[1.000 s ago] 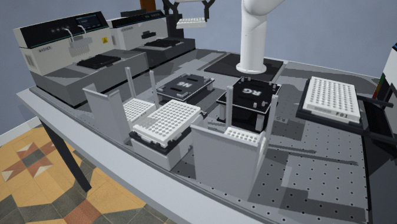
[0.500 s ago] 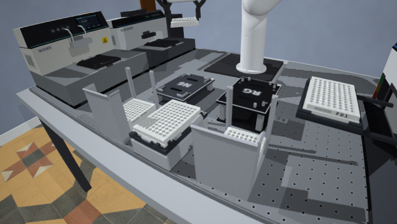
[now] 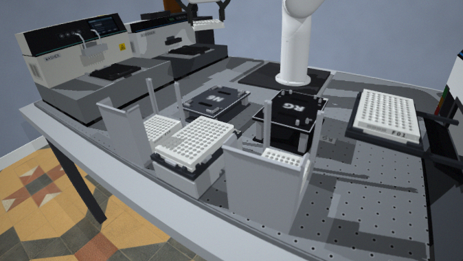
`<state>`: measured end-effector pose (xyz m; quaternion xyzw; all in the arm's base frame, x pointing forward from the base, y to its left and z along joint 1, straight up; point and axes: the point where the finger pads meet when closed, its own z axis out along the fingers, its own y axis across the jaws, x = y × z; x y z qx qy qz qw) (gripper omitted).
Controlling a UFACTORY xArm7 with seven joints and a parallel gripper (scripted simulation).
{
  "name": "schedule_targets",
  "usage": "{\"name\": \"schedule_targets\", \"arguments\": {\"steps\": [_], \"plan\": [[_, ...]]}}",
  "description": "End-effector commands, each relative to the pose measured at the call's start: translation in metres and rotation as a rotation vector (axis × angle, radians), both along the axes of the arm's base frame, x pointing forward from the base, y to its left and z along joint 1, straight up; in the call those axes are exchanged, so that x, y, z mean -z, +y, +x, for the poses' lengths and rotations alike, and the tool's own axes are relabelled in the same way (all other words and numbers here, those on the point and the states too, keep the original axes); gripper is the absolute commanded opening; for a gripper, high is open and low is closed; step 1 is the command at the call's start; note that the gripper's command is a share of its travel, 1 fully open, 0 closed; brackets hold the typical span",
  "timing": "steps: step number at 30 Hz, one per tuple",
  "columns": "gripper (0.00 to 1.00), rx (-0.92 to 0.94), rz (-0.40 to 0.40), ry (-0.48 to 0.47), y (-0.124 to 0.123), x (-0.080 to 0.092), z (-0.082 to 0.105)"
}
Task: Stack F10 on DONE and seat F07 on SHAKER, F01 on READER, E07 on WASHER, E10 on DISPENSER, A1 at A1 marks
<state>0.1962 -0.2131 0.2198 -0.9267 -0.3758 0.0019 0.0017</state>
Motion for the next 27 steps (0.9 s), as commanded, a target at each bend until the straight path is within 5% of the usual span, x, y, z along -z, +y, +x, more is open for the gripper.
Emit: {"name": "schedule_targets", "arguments": {"steps": [1,27], "plan": [[0.00,-0.005,-0.001,-0.003,-0.014,-0.001,-0.004],[0.00,-0.170,-0.001,-0.002,-0.049,-0.001,-0.065]]}}
